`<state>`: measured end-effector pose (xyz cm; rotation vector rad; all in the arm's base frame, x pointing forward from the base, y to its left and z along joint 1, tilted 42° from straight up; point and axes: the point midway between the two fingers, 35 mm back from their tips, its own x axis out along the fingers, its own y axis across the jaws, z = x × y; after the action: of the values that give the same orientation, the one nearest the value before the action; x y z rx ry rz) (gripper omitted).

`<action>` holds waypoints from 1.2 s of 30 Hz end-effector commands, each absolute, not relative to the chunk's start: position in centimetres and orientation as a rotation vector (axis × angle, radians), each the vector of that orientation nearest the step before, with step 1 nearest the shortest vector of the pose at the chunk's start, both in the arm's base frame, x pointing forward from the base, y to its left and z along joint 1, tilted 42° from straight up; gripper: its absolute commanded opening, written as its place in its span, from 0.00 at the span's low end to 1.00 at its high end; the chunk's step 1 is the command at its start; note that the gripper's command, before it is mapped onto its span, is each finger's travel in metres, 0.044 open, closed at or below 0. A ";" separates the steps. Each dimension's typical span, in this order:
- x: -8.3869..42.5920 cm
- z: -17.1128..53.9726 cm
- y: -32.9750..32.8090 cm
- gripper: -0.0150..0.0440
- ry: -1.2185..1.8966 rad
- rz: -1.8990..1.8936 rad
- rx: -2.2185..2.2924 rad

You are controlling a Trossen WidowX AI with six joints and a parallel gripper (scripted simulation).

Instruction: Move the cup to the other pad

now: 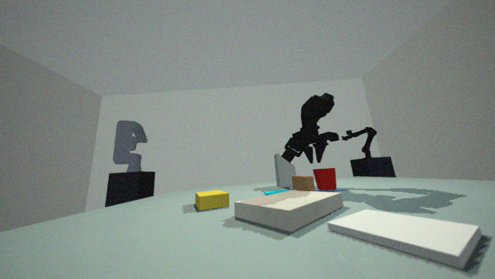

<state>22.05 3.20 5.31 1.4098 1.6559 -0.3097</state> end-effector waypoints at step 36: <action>22.2 0.8 7.3 0.50 1.663 -0.310 1.420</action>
<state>22.49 6.93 1.17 1.4130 1.6547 -0.3058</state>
